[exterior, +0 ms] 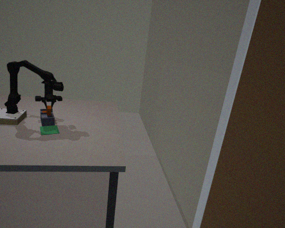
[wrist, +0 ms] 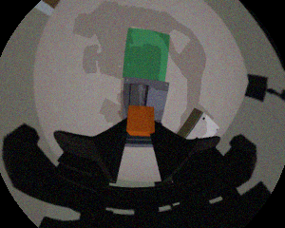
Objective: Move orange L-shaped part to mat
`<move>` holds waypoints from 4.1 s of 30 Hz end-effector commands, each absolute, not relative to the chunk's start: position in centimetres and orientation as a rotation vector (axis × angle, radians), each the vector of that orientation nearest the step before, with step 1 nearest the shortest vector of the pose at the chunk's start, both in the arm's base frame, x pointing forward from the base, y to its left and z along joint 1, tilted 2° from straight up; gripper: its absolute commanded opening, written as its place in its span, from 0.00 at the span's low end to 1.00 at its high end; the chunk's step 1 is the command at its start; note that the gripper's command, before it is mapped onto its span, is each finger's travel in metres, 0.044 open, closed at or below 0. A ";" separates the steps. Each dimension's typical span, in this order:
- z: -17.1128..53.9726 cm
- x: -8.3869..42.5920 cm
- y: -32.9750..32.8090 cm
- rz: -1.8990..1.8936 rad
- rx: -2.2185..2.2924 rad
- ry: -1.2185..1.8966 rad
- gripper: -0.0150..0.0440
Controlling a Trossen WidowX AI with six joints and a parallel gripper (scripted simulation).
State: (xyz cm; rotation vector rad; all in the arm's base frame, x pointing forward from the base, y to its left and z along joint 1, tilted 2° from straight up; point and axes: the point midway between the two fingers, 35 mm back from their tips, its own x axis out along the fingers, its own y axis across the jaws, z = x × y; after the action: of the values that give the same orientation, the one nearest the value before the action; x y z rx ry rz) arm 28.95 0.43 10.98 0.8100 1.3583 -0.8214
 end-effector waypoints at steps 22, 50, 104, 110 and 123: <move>15.3 28.9 0.7 -0.813 0.821 1.351 0.25; 15.6 31.9 -6.7 -0.816 0.818 1.346 0.25; 11.7 35.9 -14.7 -0.819 0.814 1.341 0.25; 10.8 36.0 -14.7 -0.819 0.814 1.341 0.25; 8.8 36.1 -14.8 -0.819 0.814 1.341 0.25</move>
State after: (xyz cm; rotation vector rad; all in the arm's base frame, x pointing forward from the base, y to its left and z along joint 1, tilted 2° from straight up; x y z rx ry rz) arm 36.24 -14.93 9.66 0.8141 1.3267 -0.8239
